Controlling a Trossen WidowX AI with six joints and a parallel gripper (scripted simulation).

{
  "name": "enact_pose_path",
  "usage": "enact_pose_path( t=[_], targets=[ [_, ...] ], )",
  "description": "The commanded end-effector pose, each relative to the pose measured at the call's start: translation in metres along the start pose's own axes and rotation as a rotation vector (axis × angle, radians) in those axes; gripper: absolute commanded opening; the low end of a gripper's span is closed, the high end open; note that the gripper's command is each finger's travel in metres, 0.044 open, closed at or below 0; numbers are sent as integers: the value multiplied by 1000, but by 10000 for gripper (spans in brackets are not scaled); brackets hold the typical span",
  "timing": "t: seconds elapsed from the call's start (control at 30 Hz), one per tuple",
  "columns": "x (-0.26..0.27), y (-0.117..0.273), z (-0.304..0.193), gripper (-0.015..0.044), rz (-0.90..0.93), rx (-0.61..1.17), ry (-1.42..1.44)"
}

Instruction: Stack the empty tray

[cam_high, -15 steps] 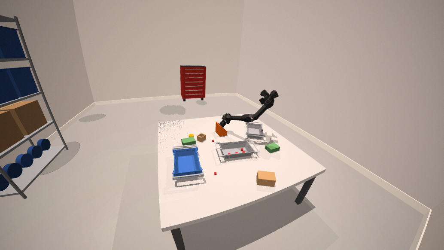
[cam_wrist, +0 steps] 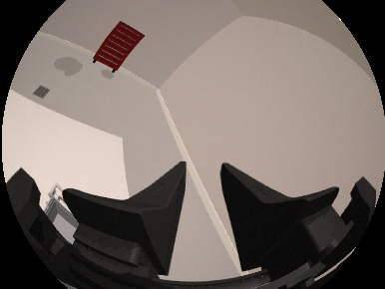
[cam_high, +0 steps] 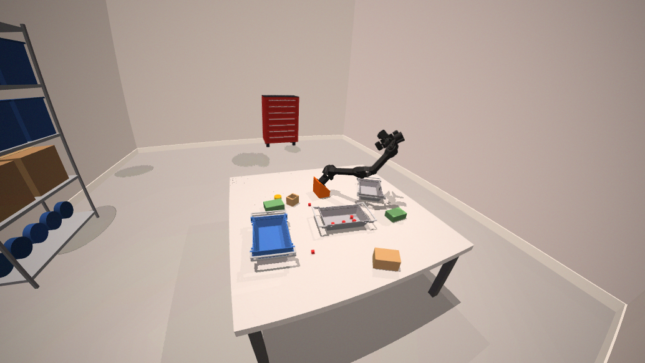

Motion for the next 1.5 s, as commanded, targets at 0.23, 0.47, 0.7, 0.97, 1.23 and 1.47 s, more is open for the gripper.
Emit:
enact_pose_path(
  t=[0.23, 0.47, 0.7, 0.97, 1.23, 1.47],
  targets=[
    [36, -96, 109, 88, 152, -651, 224],
    [57, -101, 182, 88, 156, -1033, 345],
    [76, -69, 253, 88, 106, -1447, 462],
    [90, 6, 311, 88, -12, -1903, 552],
    [97, 110, 331, 88, -234, -2367, 649],
    [102, 183, 313, 88, -331, -2639, 686]
  ],
)
Point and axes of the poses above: the point midway between the two fingers, 35 mm back from their tips, its own y axis back along the fingers, its own x axis across the jaws, z = x × y, the point moved 5 cm from there along y, back along the fingers, and after that the axes turned 5 degrees about y, right-handed, at the moved point
